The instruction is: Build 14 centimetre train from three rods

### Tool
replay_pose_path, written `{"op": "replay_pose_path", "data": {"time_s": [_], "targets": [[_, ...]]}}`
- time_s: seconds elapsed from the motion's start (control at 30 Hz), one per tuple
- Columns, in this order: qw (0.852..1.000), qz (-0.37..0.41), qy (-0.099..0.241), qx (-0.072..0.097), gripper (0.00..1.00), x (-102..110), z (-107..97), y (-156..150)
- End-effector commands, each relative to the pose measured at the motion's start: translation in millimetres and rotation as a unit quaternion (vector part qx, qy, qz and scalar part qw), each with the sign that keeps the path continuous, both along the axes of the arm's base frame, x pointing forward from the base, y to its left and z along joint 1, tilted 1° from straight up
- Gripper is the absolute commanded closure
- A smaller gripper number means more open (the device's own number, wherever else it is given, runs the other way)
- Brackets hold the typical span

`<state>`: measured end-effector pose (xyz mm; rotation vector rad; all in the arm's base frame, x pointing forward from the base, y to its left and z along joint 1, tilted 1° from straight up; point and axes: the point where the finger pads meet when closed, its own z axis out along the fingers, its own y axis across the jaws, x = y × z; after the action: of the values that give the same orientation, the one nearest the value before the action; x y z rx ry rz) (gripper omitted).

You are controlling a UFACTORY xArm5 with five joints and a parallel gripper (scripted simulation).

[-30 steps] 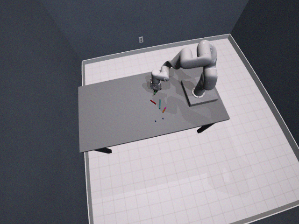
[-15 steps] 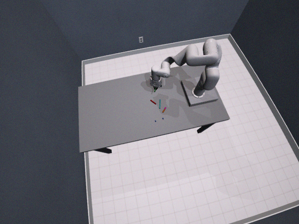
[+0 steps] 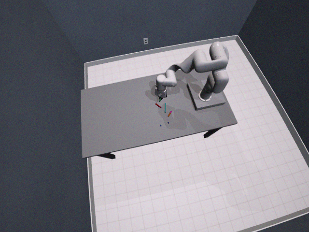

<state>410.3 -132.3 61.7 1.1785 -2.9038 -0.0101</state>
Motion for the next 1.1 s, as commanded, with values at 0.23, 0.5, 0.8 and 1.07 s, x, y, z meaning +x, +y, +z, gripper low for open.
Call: {"op": "replay_pose_path", "data": {"time_s": [0.23,0.5,0.8,1.07], "targets": [[0.998,-0.058,0.0,-0.002,0.96,28.9,0.0,98.6],[0.996,-0.087,0.001,-0.003,0.96,32.9,-0.6,153.9],[0.995,-0.101,0.001,-0.003,0.96,32.3,-1.0,181.7],[0.995,-0.101,0.001,-0.003,0.96,32.3,-1.0,181.7]]}}
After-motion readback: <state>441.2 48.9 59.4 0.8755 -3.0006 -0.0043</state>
